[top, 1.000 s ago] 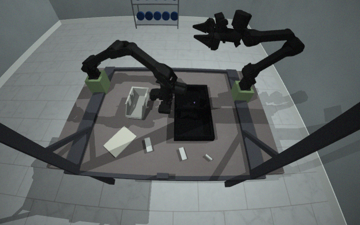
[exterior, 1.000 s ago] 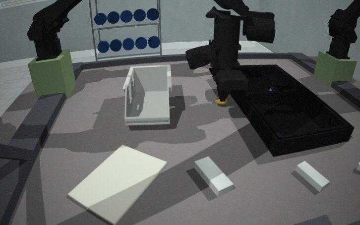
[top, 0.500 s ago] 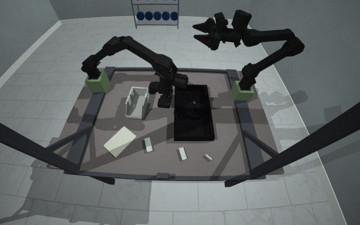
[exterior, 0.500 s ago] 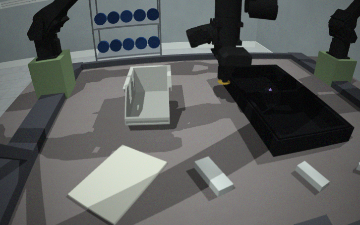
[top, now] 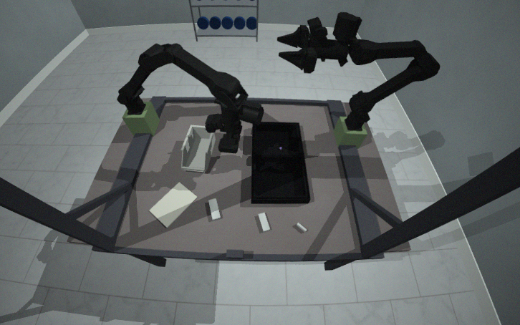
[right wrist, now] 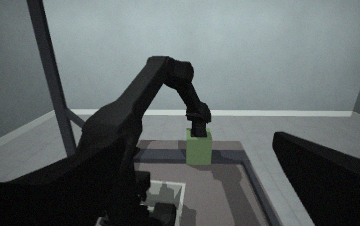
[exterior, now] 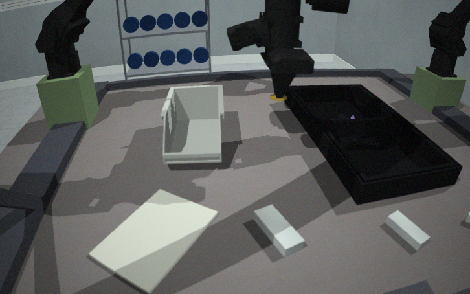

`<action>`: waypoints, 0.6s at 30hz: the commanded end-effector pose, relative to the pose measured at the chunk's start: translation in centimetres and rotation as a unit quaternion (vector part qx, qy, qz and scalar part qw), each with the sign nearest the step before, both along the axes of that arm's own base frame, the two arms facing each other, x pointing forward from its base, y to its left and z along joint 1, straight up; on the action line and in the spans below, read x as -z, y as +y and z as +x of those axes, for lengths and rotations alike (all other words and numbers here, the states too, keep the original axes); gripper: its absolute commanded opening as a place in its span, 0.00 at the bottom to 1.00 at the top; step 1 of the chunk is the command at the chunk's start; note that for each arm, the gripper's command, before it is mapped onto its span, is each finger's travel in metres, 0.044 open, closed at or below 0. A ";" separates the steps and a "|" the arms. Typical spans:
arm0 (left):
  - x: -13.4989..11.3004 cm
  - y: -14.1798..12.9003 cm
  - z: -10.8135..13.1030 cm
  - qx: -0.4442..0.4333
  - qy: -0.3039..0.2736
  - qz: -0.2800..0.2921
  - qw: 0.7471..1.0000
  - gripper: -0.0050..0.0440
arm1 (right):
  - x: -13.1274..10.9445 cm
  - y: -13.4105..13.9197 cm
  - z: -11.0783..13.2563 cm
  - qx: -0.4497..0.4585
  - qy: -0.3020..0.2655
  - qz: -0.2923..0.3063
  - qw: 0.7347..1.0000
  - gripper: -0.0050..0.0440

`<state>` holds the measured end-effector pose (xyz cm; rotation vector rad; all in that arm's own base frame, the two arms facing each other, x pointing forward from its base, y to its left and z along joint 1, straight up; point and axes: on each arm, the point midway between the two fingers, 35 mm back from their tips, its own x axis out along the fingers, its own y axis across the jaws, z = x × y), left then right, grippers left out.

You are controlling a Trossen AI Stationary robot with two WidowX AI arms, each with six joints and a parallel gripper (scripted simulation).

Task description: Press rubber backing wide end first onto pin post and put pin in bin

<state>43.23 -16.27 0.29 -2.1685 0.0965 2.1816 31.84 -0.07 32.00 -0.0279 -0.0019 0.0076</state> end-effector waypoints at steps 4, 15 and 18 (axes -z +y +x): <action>-3.1 -0.3 -3.6 -0.003 -0.025 -0.012 1.000 0.00 | -1.1 -0.4 0.8 -0.020 0.067 -0.057 0.996 1.00; -3.5 0.2 -7.6 -0.003 -0.024 -0.013 1.000 0.00 | -0.6 -0.9 0.6 -0.059 0.168 -0.105 0.978 1.00; -3.5 0.5 -8.9 -0.002 -0.023 -0.012 1.000 0.00 | -0.5 -1.0 0.3 -0.074 0.197 -0.117 0.970 1.00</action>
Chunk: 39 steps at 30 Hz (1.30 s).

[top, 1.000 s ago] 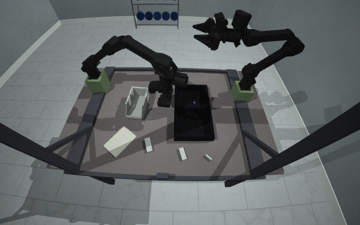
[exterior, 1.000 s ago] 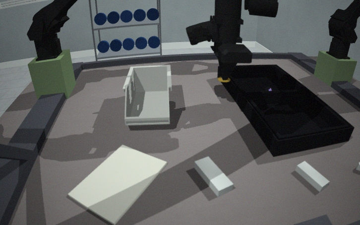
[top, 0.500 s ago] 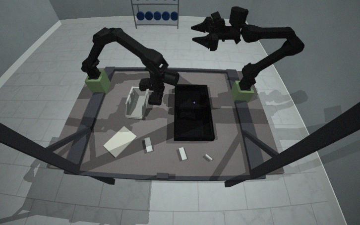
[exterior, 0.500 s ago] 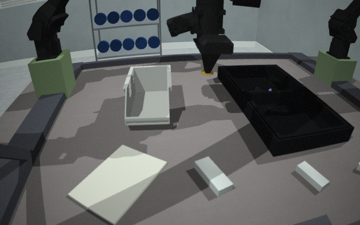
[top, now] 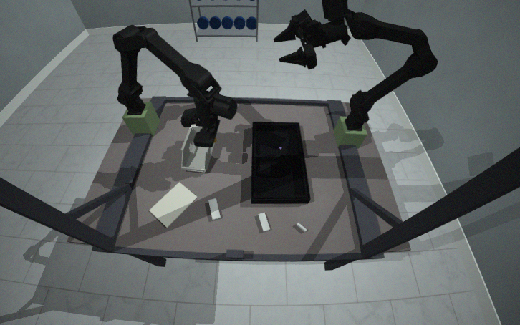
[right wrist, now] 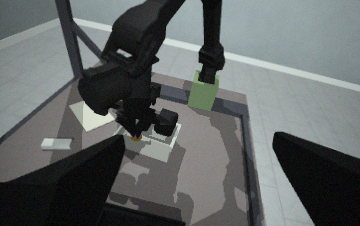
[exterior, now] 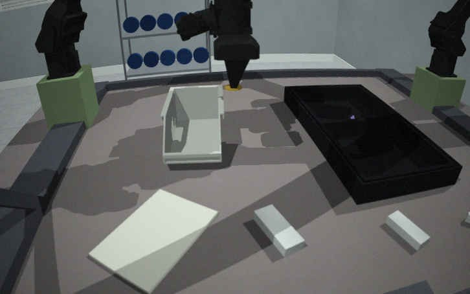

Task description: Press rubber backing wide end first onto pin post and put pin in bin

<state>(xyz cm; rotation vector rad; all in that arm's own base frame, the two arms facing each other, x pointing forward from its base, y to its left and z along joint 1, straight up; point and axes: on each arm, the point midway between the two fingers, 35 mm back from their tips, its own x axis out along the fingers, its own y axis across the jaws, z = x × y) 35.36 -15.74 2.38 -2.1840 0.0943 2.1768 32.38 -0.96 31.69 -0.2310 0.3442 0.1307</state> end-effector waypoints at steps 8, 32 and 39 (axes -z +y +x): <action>-1.2 0.6 -3.8 0.003 -0.016 -0.008 1.000 0.00 | -0.2 -0.2 -1.8 -0.052 0.110 -0.028 0.992 1.00; -0.5 1.5 -6.5 0.005 -0.009 -0.004 1.000 0.00 | 2.0 0.8 -7.4 -0.113 0.282 0.004 0.953 1.00; 0.6 1.6 -6.8 0.005 0.001 0.001 1.000 0.00 | 2.2 0.8 -7.5 -0.111 0.283 0.005 0.953 1.00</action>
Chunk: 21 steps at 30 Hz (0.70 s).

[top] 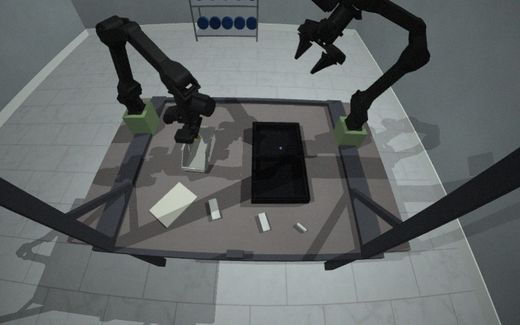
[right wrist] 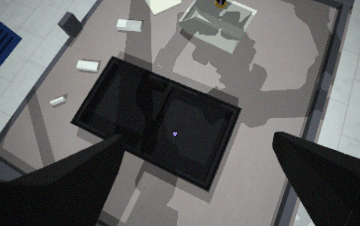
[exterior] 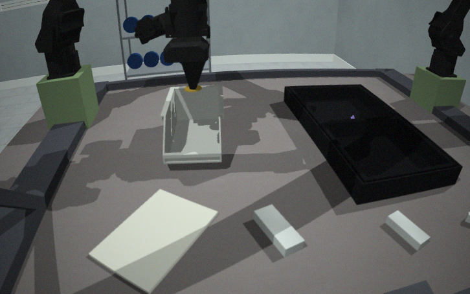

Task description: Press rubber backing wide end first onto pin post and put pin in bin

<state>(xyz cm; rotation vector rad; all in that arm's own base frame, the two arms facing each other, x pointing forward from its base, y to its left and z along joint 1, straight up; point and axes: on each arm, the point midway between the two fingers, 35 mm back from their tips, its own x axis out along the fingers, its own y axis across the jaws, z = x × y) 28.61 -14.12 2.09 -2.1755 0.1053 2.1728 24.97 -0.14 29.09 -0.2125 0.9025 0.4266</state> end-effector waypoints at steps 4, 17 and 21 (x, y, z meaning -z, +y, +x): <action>1.1 0.0 -0.1 0.000 0.000 0.000 1.000 0.00 | -0.4 0.0 -0.1 -0.001 -0.007 -0.001 1.000 1.00; 3.9 0.0 -0.1 0.000 0.000 0.000 1.000 0.00 | -0.4 0.0 -0.1 -0.001 -0.007 -0.001 1.000 1.00; 4.9 0.0 -0.1 0.000 0.000 0.000 1.000 0.00 | -0.4 0.0 -0.1 -0.001 -0.007 -0.001 1.000 1.00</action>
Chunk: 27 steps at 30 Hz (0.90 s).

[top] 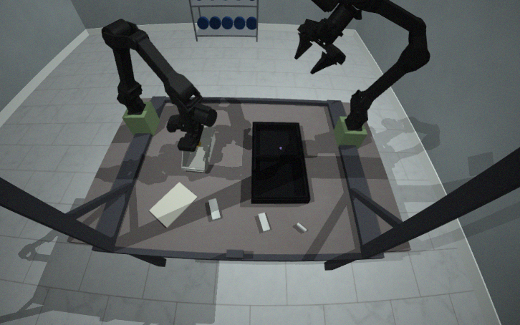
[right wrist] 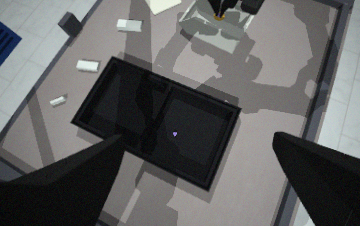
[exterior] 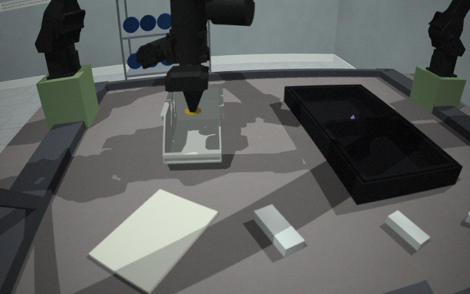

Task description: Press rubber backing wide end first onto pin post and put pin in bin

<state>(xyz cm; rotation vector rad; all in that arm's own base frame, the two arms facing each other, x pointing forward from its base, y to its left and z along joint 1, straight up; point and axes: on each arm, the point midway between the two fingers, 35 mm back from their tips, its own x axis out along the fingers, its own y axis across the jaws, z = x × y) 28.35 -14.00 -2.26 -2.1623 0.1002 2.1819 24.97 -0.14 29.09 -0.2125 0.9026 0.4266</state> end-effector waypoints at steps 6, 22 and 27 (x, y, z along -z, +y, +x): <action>1.5 -0.1 0.1 0.000 -0.005 -0.002 1.000 0.00 | -0.4 0.0 -0.1 -0.001 -0.007 -0.001 1.000 1.00; 3.7 -0.2 0.3 0.000 -0.007 -0.003 1.000 0.00 | -0.4 0.0 -0.1 -0.001 -0.007 -0.001 1.000 1.00; 3.8 -0.2 0.3 0.000 -0.008 -0.004 1.000 0.00 | -0.4 0.0 -0.1 -0.001 -0.007 -0.001 1.000 1.00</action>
